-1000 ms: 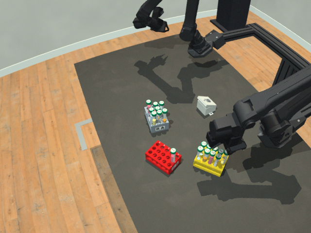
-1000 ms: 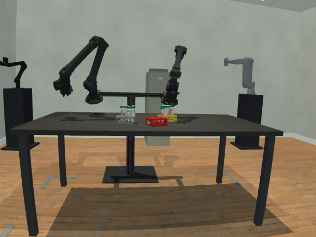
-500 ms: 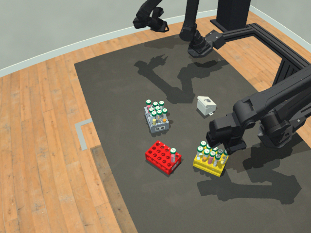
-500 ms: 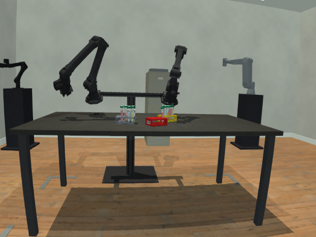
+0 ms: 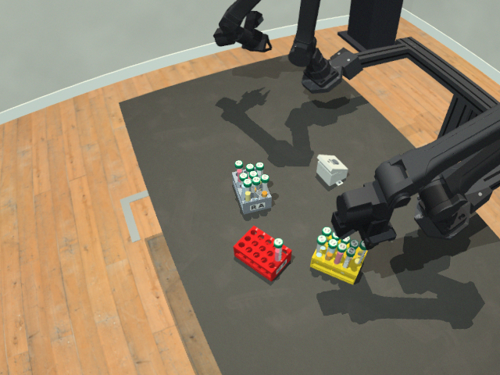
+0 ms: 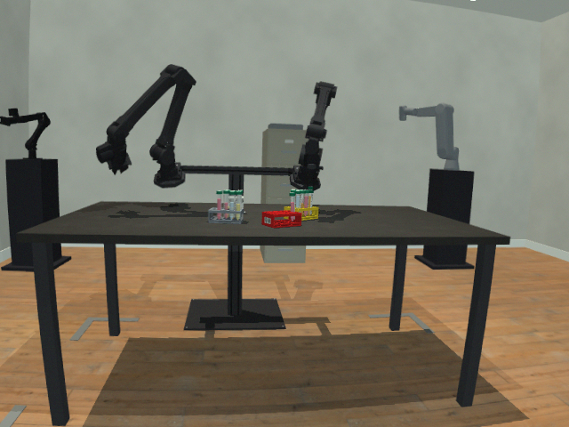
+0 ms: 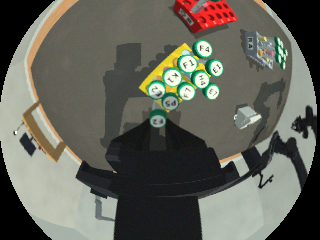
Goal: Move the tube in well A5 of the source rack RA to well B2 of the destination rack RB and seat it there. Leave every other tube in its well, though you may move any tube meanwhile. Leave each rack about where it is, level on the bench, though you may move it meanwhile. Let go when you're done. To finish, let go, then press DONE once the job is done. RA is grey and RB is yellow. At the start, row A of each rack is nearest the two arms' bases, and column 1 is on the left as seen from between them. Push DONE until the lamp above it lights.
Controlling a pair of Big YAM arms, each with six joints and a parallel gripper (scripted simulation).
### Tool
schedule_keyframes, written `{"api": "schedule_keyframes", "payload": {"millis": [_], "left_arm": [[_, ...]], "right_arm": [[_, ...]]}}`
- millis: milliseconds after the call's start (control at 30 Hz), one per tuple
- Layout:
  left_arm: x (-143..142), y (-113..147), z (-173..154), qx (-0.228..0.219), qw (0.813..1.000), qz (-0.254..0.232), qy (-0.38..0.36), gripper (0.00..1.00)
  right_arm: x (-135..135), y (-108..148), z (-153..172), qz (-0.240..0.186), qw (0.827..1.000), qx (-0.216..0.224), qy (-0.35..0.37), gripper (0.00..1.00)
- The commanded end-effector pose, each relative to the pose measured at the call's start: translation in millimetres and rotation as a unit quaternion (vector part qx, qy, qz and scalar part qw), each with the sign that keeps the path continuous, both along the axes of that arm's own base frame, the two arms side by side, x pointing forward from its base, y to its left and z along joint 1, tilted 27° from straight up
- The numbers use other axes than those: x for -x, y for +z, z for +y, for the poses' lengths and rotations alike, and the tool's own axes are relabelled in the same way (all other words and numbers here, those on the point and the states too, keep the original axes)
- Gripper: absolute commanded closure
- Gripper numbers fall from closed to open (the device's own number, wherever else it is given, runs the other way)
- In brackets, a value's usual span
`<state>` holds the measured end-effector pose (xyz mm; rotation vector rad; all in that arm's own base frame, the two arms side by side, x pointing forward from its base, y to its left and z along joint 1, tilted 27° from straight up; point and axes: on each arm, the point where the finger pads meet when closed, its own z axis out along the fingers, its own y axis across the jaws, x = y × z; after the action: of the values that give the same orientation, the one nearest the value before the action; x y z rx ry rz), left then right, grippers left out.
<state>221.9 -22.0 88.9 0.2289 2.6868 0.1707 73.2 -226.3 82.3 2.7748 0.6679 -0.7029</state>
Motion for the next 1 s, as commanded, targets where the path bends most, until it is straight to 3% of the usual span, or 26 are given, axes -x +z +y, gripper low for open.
{"api": "schedule_keyframes", "payload": {"millis": [0,667,833,967], "left_arm": [[-22.1,30.8,-2.0,0.007,0.999,-0.035,0.003,1.0],[-24.2,24.0,-1.9,0.007,0.999,-0.032,0.003,1.0],[-9.6,-1.9,1.6,0.002,1.0,-0.009,0.003,1.0],[-9.1,-2.5,1.5,0.003,1.0,-0.014,0.002,1.0]], "right_arm": [[-4.0,6.2,-5.4,-0.006,1.0,0.007,0.0,0.7],[-4.0,6.2,-5.4,-0.006,1.0,0.007,0.0,0.7],[-4.0,6.2,-5.4,-0.006,1.0,0.007,0.0,0.7],[-4.0,6.2,-5.4,-0.006,1.0,0.007,0.0,0.7]]}}
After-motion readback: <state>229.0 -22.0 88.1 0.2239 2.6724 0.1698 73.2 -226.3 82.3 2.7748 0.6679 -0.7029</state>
